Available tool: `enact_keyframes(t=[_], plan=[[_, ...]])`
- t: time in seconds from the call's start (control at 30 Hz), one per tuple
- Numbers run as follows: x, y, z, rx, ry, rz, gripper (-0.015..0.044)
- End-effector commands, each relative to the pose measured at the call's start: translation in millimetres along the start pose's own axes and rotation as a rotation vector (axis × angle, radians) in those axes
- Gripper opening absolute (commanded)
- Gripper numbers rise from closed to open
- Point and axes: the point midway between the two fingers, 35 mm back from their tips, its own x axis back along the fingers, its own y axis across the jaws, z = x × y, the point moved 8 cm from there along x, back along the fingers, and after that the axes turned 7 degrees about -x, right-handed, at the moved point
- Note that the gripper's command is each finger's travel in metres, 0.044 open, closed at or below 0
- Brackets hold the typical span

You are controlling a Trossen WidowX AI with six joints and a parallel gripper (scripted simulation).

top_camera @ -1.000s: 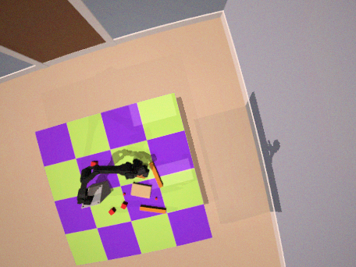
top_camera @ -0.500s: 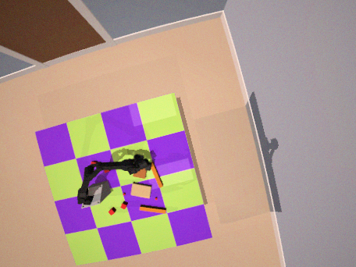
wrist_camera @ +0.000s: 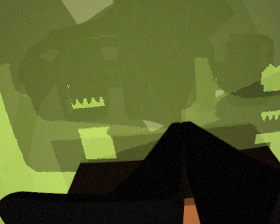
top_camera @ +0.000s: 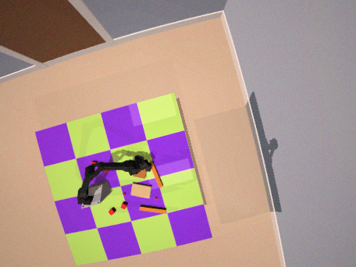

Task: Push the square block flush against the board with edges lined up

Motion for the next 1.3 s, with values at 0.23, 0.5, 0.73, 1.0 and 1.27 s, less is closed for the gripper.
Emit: enact_keyframes(t=[0.23,0.5,0.73,1.0,1.27], plan=[[-2,-3,21,0.0,0.005,-0.002,0.0],[-2,-5,34,0.0,0.006,-0.002,0.0],[-2,-5,46,-0.001,0.006,-0.002,0.0],[-2,-6,59,-0.001,0.006,-0.002,0.0],[-2,-6,59,-0.001,0.006,-0.002,0.0]])
